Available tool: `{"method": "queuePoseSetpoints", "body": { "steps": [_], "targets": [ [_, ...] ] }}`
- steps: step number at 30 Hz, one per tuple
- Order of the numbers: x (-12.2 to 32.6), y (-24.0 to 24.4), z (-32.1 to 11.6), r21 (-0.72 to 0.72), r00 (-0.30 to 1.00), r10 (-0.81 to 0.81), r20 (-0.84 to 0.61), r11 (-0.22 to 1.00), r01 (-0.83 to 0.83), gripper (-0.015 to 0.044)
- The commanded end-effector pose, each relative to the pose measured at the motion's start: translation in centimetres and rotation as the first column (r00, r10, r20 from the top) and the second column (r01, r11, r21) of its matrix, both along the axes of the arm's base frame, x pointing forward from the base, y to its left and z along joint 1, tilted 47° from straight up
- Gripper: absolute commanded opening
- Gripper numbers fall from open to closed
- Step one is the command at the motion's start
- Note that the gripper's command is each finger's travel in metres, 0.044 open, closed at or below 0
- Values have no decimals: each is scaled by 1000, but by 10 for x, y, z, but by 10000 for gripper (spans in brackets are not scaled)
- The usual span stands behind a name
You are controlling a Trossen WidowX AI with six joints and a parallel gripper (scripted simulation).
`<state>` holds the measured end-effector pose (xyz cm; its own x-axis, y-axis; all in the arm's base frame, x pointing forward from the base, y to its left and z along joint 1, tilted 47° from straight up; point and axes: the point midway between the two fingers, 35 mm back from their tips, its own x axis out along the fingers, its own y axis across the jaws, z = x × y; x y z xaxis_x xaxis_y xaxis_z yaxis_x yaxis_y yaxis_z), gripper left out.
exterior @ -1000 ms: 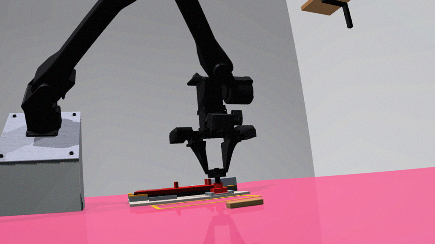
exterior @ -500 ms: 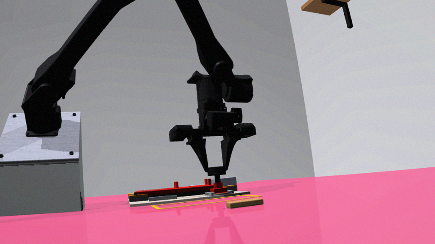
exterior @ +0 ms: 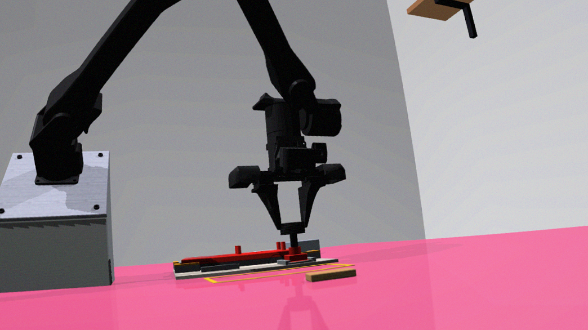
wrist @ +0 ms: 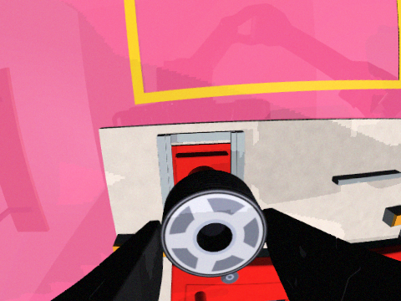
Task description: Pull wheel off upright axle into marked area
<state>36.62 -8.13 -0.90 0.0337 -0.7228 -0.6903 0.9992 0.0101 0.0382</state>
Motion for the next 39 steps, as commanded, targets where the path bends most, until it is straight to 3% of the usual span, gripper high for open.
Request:
{"method": "queuePoseSetpoints", "body": {
  "steps": [1, 39],
  "targets": [
    [0, 4, 3, -1, 1000, 6, 2, 1000, -6, 0],
    [-4, 31, 28, -4, 1000, 11, -5, 1000, -11, 0]
  ]
}}
